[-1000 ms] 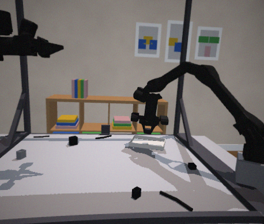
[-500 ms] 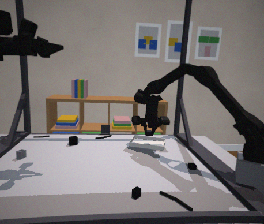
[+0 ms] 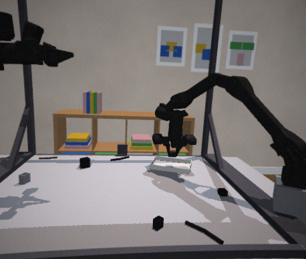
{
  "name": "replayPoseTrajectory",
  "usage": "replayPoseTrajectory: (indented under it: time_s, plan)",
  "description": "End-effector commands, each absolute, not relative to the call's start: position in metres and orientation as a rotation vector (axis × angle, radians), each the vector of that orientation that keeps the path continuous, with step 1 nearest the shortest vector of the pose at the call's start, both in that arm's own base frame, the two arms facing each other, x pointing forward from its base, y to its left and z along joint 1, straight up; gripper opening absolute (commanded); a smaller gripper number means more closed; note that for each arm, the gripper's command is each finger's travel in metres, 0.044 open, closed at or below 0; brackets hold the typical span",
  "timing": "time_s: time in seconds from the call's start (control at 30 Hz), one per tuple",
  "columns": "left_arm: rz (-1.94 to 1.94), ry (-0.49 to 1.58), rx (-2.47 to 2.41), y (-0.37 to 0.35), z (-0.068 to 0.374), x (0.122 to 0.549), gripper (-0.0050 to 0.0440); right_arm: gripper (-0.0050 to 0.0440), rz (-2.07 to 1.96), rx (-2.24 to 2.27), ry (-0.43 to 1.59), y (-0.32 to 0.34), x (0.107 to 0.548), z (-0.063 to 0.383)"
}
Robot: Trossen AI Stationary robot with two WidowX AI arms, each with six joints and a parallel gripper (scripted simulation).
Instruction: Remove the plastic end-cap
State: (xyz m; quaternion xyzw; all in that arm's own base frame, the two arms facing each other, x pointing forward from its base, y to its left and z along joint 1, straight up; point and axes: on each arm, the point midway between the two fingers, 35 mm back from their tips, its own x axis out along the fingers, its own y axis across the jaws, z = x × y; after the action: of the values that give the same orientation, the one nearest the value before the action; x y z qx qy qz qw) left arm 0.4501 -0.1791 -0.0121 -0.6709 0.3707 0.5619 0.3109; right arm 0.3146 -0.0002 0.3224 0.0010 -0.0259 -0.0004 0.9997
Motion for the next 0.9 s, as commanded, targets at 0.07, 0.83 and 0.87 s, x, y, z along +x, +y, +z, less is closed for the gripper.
replayPoseTrajectory:
  time_s: [0.07, 0.83, 0.87]
  plan:
    - [1.446, 0.979, -1.792, -0.18, -0.01, 0.453, 0.0, 0.0, -0.005, 0.007, -0.067, -0.001, 0.313, 0.328]
    - [1.455, 0.984, -1.785, -0.18, -0.043, 0.452, 0.0, 0.0, -0.005, 0.007, -0.067, -0.001, 0.313, 0.328]
    - [1.455, 0.984, -1.785, -0.18, -0.045, 0.452, 0.0, 0.0, -0.005, 0.007, -0.067, -0.001, 0.313, 0.328]
